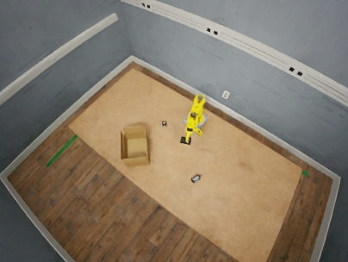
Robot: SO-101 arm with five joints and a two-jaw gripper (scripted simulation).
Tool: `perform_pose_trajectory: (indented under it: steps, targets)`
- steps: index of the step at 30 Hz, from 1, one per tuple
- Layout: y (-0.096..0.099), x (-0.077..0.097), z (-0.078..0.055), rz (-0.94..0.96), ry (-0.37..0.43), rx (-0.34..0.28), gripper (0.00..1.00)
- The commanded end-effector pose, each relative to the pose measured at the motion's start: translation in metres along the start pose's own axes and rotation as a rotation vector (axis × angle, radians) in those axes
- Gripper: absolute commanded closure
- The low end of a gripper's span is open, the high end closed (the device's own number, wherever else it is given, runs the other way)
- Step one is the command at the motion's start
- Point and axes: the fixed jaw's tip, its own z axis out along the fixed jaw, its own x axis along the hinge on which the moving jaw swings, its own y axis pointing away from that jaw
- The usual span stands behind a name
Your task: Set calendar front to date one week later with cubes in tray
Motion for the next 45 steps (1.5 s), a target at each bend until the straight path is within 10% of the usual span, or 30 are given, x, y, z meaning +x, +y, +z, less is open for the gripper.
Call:
perform_pose_trajectory:
  steps: [1,10,29,45]
  targets:
    - [0.002,-0.003,0.001,-0.006,-0.009,0.001,0.65]
    - [0.007,-0.004,0.005,-0.006,-0.013,-0.042,0.65]
    - [0.063,-0.009,0.031,-0.008,-0.056,-0.468,0.65]
    - [0.073,-0.013,0.032,-0.026,-0.065,-0.515,0.65]
